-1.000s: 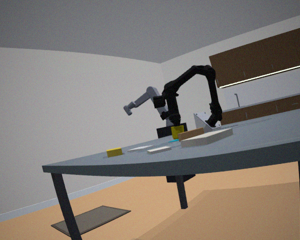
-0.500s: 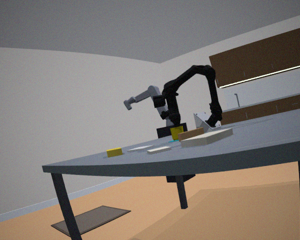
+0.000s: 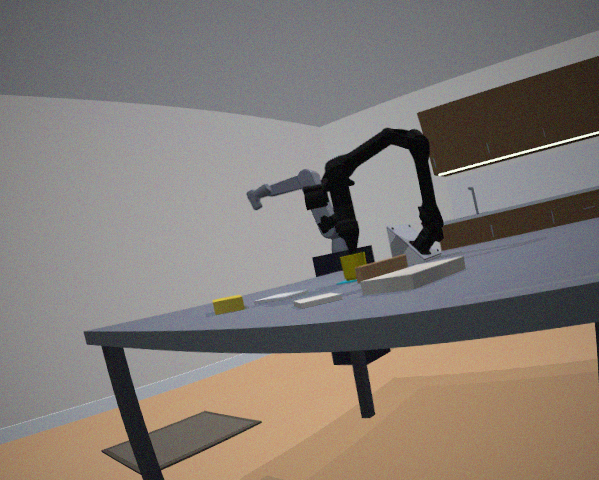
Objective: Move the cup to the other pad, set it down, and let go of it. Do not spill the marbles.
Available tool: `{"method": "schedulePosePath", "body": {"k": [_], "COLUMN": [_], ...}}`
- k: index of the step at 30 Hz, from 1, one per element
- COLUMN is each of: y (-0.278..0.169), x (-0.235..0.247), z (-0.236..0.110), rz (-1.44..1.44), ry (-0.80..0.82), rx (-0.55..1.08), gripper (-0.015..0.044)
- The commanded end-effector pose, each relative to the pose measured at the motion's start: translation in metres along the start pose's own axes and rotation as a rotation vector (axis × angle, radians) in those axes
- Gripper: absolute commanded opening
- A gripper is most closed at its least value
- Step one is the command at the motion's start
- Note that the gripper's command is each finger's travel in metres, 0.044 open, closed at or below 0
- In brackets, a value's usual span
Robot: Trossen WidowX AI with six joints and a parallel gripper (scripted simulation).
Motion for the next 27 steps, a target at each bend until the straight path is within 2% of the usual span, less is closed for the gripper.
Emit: {"method": "schedulePosePath", "body": {"k": [1,21,27], "y": [0.001,-0.001,-0.001], "x": [0.001,0.0,-0.001], "z": [-0.007,-0.03,-0.025], "rz": [-0.008,-0.003,0.006], "ry": [-0.003,-0.003,0.001], "rx": [-0.008,-0.002,0.006], "gripper": [0.0147,0.0147,0.0304]}}
Point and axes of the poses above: the point midway between the two fingers, 35 mm back from their tips, its own z axis out along the fingers, its own x axis across the jaws, y = z × x, the point moved 4 cm from there along -z, back along the fingers, and after that the axes turned 15 degrees about z, right-handed, at the moved point
